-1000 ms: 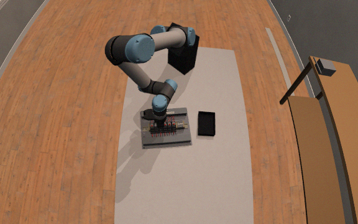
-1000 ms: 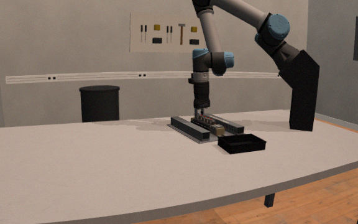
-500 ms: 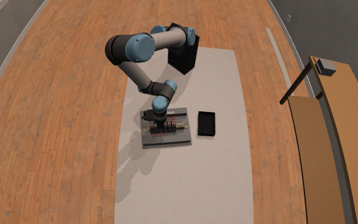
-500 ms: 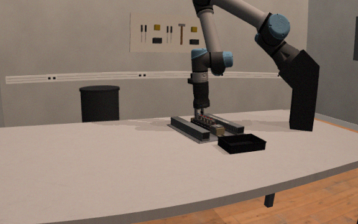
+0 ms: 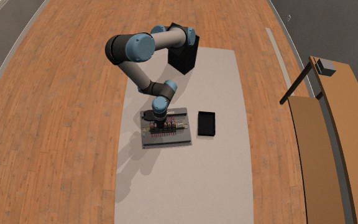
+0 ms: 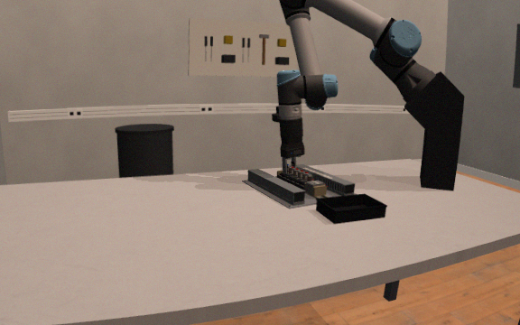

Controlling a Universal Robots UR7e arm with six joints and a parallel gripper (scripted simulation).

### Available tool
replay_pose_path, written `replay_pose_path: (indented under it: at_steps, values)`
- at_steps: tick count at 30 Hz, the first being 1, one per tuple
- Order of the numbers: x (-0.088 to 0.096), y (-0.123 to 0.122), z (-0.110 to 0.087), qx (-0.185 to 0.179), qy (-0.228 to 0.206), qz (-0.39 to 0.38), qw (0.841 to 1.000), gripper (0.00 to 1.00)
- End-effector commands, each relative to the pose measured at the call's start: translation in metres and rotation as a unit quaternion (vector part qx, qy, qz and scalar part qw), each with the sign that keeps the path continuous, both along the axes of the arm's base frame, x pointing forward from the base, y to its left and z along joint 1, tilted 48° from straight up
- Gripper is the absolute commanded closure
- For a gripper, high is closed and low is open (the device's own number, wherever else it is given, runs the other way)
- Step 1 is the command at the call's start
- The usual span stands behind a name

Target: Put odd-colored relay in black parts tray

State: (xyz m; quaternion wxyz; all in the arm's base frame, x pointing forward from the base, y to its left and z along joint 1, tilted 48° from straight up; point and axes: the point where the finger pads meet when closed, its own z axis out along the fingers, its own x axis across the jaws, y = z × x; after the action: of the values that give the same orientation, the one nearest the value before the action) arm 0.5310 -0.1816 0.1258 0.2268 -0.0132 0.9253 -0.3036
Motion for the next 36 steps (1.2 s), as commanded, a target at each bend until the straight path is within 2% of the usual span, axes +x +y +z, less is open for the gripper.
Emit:
replay_pose_path:
  at_steps: [1, 36]
  values:
    - [-0.0003, 0.0001, 0.0002, -0.001, -0.007, 0.005, 1.0, 1.0]
    - [-0.0019, 0.0, -0.0002, -0.004, -0.03, 0.021, 0.999, 1.0]
